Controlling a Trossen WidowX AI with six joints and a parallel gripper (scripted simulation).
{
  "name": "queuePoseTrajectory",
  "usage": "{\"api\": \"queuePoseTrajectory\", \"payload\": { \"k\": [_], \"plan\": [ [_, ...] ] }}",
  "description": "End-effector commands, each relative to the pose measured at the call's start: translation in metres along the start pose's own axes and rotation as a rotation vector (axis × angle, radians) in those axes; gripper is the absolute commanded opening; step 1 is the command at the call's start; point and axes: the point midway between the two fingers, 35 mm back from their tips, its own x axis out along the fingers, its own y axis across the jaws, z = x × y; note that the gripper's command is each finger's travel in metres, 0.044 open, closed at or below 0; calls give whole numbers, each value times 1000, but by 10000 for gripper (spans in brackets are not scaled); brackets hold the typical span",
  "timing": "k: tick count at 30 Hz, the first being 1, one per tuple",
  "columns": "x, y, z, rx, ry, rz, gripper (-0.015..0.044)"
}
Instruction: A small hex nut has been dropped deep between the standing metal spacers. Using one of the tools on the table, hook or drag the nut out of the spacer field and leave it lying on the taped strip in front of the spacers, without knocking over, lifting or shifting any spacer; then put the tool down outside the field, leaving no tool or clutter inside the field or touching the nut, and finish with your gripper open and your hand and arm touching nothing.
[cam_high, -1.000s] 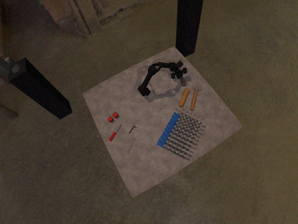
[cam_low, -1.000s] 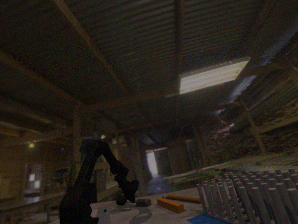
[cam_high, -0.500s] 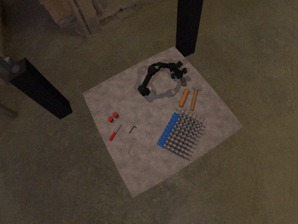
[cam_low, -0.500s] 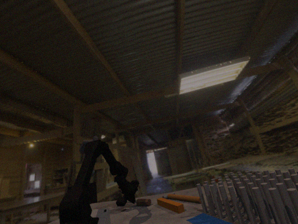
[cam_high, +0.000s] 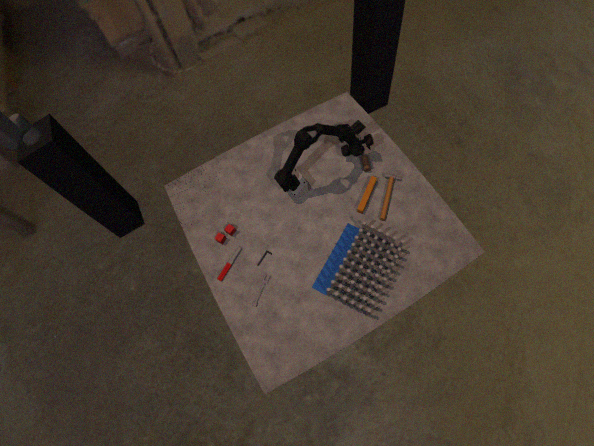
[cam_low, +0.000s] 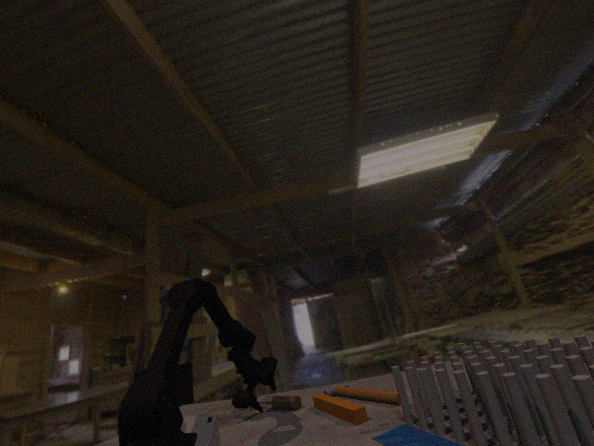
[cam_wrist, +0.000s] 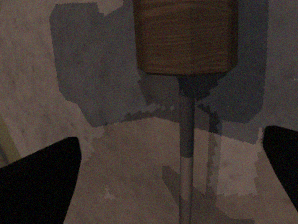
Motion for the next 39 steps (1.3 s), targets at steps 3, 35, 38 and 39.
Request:
{"api": "queuePoseTrajectory", "payload": {
  "k": [3,35,38,39],
  "plan": [
    [-48,29,0,0,-1,0,440],
    [-57,36,7,-221,23,-20,440],
    [-56,38,15,-488,61,-39,440],
    [-56,38,18,-577,75,-43,440]
  ]
}}
